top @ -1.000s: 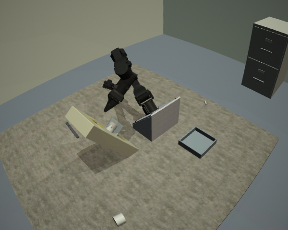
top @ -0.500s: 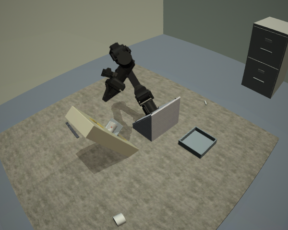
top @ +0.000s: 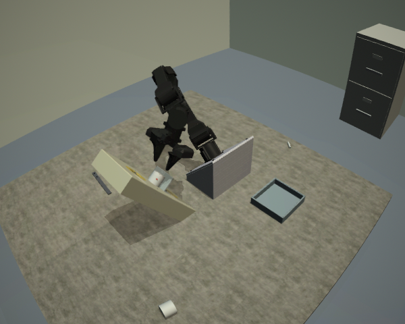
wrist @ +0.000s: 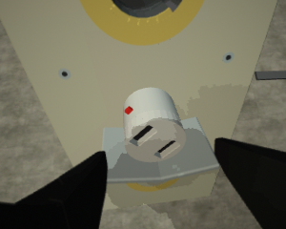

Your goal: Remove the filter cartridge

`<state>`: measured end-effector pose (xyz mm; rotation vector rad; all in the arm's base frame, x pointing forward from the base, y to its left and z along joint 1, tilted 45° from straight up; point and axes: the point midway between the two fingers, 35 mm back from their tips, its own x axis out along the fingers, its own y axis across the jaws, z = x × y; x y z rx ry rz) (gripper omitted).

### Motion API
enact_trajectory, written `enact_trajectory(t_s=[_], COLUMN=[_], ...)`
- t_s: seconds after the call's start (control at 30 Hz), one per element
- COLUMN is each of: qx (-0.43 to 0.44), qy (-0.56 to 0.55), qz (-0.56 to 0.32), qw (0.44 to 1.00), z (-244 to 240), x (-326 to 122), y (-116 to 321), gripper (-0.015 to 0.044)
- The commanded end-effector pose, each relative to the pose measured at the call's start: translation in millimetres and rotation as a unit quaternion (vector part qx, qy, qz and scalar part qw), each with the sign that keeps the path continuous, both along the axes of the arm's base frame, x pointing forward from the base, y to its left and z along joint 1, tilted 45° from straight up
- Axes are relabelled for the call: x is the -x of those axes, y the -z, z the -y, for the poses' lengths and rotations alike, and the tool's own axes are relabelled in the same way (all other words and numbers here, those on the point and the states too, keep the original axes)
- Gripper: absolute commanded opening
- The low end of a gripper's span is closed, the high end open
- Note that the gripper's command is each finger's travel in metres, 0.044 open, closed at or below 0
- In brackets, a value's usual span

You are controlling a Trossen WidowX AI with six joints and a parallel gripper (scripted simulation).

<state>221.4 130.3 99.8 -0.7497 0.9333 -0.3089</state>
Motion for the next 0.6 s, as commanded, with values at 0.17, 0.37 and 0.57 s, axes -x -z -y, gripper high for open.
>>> enact_trajectory(t_s=[0.17, 0.37, 0.57], qx=[0.003, 0.003, 0.003], qy=[0.000, 0.000, 0.000], qz=[-0.007, -0.007, -0.006], qw=[1.000, 1.000, 1.000], z=[9, 15, 20], x=[-6, -12, -18], y=[11, 17, 22], gripper=[0.0305, 0.0305, 0.0305])
